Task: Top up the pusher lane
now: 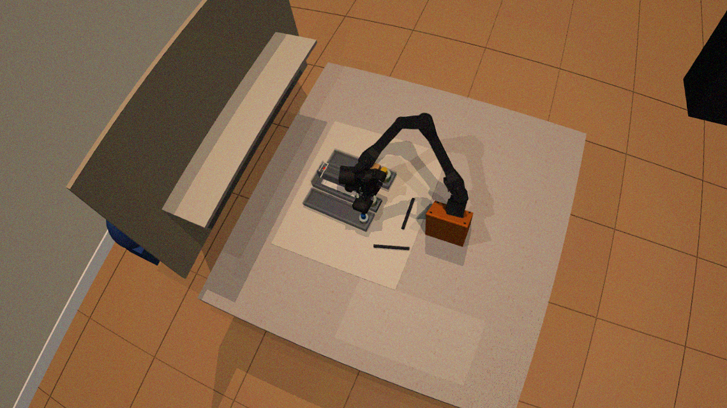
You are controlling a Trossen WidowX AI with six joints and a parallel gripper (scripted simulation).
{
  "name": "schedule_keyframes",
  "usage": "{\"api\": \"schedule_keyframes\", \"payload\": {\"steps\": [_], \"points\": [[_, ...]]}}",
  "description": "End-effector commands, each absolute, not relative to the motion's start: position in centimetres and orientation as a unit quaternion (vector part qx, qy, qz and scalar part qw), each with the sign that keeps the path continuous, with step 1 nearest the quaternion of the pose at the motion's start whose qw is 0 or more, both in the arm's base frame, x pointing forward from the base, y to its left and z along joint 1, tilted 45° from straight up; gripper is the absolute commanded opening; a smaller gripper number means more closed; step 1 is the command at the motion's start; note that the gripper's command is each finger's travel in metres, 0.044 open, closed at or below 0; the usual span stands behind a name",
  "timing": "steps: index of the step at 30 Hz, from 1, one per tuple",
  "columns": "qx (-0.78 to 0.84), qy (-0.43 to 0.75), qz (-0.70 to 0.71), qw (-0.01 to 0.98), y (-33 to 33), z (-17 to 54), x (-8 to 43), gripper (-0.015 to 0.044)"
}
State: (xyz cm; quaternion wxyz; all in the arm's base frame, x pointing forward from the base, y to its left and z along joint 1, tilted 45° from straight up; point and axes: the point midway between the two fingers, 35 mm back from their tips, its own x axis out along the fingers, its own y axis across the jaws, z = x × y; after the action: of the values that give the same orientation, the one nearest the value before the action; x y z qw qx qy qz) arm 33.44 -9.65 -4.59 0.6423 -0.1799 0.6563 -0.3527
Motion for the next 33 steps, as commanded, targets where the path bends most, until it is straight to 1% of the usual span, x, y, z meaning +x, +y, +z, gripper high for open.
{"api": "schedule_keyframes", "payload": {"steps": [1, 33], "points": [[-0.182, 0.653, -0.355, 0.643, -9.9, -4.52, 33.52, 0.0], [-0.182, 0.653, -0.355, 0.643, -9.77, -4.57, 33.0, 0.0]]}}
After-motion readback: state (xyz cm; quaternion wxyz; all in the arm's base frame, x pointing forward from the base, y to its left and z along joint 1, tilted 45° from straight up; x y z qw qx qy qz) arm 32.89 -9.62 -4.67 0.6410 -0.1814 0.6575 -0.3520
